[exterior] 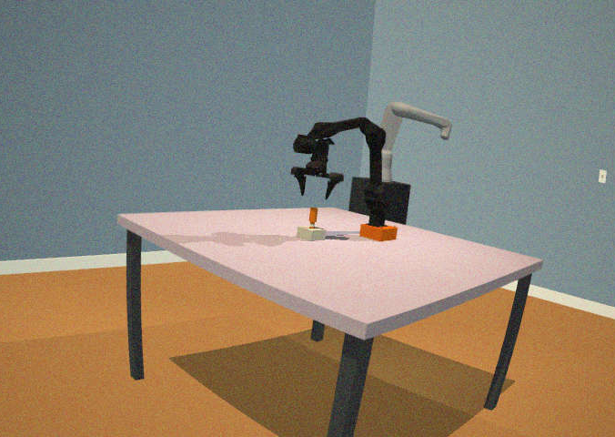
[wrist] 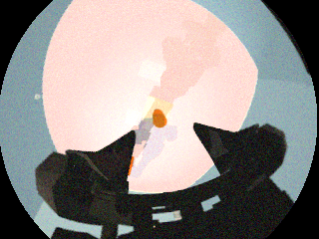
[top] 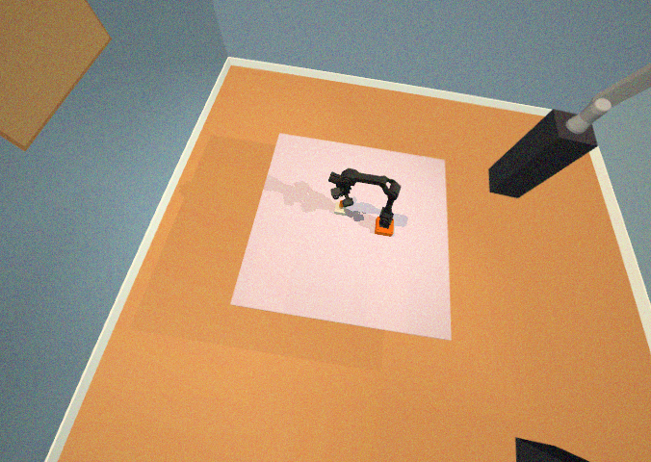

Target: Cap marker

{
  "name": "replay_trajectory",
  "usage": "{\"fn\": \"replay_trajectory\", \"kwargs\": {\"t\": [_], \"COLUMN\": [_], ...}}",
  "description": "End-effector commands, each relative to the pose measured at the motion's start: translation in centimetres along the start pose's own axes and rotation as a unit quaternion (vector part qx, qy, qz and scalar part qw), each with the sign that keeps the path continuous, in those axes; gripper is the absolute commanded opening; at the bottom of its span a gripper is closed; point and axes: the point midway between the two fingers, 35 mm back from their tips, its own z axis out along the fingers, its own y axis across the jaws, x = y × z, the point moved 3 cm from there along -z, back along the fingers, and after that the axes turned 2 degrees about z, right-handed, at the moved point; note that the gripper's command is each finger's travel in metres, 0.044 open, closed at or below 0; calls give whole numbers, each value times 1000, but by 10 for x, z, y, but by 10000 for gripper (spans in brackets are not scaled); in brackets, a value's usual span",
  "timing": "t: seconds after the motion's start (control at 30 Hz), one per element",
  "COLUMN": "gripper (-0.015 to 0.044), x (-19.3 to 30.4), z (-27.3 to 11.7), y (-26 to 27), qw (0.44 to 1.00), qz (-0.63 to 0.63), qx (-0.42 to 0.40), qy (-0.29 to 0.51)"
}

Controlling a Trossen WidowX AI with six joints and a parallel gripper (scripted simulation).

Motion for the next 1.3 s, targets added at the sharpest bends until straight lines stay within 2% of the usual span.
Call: {"fn": "replay_trajectory", "kwargs": {"t": [0.0, 0.2, 0.53, 1.27], "gripper": [414, 256, 0, 0], "x": [2, 2, 2, 2], "z": [-3, 6, 6, 23], "y": [2, 2, 2, 2], "qw": [1000, 977, 976, 976], "qz": [8, 212, 218, 218], "qx": [-5, -4, -4, -4], "qy": [7, 8, 8, 8]}}
